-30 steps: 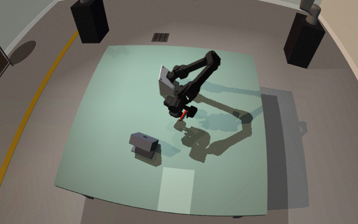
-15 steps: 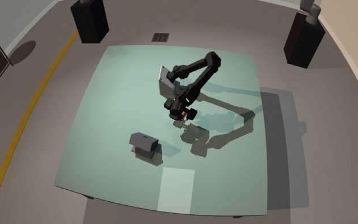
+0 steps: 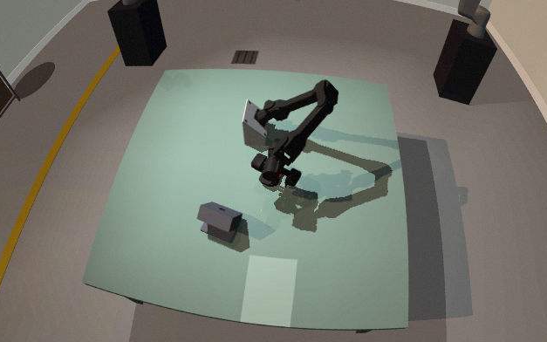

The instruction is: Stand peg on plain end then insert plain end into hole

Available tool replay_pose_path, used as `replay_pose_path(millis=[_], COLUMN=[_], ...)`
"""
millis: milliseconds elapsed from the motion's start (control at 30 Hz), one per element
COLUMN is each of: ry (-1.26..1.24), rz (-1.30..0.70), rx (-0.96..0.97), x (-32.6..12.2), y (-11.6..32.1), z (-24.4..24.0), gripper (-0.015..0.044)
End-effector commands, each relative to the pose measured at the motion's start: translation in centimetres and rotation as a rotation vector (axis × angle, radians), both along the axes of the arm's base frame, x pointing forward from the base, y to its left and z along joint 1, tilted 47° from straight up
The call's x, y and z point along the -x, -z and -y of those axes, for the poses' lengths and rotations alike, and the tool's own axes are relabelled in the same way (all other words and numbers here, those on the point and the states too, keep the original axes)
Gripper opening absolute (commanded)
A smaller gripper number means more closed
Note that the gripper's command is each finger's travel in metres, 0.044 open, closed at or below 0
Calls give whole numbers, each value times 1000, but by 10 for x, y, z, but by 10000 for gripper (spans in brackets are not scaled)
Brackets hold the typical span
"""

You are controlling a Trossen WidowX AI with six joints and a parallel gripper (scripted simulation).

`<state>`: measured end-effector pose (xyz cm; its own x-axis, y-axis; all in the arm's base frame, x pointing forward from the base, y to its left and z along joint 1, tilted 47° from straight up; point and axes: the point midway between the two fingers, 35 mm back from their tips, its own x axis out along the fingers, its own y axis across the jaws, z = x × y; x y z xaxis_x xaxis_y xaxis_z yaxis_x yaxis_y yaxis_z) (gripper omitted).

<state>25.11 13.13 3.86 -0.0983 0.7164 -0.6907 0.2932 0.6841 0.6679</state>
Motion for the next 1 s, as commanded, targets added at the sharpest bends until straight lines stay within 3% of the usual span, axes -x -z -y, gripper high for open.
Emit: replay_pose_path(millis=[0,433,667,967], ry=[0,0,0,0], rz=[-9,-9,-9,-9], rx=[-5,-5,-5,-5], x=[3,3,3,3], y=[2,2,2,2], z=[-4,-4,-4,-4], gripper=[440,110,110,50])
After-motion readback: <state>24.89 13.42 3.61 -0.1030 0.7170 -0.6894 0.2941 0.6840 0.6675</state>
